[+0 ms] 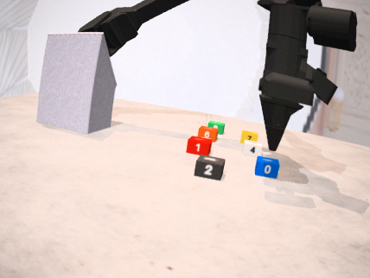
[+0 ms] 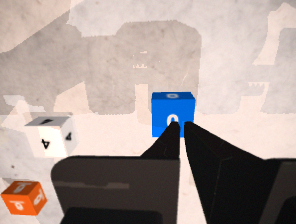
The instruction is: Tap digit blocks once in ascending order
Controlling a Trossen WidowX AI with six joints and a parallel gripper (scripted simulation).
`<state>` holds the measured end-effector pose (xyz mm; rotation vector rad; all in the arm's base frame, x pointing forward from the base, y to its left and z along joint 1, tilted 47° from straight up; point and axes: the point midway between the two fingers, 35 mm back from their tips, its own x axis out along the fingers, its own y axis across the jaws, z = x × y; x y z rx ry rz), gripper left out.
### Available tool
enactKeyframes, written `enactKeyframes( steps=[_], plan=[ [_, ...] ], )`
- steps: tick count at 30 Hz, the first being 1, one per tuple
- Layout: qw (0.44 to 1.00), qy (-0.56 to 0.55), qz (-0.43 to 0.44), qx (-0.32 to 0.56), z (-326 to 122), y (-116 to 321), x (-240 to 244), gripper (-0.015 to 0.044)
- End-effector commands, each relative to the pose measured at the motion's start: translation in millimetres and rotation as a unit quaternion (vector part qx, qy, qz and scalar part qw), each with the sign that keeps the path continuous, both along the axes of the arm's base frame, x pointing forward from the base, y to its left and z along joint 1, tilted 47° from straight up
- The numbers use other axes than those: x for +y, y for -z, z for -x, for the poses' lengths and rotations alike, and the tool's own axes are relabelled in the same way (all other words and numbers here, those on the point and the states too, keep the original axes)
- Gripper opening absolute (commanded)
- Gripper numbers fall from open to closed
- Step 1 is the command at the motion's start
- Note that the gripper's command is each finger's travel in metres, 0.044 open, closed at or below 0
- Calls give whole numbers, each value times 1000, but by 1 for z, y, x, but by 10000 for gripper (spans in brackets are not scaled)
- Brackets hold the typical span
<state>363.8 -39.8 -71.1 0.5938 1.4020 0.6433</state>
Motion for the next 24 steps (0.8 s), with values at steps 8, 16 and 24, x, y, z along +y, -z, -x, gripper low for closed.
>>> enactKeyframes(
  steps=[8,16,24],
  plan=[
    [1000,2,-4,0,-1,12,14,20],
    [1000,1,-1,1,0,10,10,20],
    [1000,2,-3,0,1,-9,-8,20]
  ],
)
